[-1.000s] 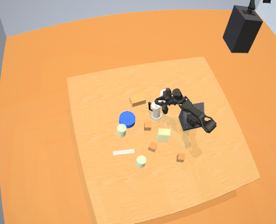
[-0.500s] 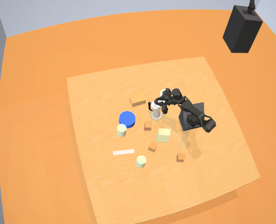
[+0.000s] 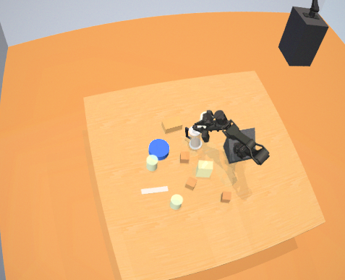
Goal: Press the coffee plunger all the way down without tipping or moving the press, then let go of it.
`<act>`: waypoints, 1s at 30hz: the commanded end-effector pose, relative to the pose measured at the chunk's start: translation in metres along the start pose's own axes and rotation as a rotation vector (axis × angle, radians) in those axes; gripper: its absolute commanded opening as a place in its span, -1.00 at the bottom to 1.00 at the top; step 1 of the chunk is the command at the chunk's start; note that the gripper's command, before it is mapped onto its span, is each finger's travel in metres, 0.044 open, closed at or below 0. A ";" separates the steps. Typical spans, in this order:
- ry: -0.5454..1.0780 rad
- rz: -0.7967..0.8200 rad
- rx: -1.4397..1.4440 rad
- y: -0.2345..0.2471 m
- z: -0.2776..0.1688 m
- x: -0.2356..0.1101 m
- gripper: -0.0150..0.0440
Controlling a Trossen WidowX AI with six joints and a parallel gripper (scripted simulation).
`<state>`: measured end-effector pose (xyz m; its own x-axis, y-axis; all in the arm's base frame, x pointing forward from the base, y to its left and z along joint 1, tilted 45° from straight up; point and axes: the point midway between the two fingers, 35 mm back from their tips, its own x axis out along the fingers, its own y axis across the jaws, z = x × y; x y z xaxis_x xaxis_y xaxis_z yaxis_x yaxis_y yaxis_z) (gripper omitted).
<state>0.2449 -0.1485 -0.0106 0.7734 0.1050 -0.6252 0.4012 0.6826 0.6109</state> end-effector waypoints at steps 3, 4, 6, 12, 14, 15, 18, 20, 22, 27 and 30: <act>0.018 0.004 0.015 0.000 -0.005 0.003 -0.09; 0.018 0.004 0.015 0.000 -0.004 0.003 -0.09; 0.018 0.004 0.015 0.000 -0.004 0.003 -0.09; 0.002 0.001 0.002 0.000 0.000 0.001 -0.09; 0.002 0.001 0.002 0.000 0.000 0.001 -0.09; 0.002 0.001 0.002 0.000 0.000 0.001 -0.09; 0.002 0.001 0.002 0.000 0.000 0.001 -0.09; 0.002 0.001 0.002 0.000 0.000 0.001 0.09; 0.002 0.001 0.002 0.000 0.000 0.001 0.27; 0.002 0.001 0.002 0.000 0.000 0.001 0.71; 0.002 0.001 0.002 0.000 0.000 0.001 0.98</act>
<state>0.2459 -0.1485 -0.0111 0.7745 0.1093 -0.6230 0.3994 0.6793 0.6157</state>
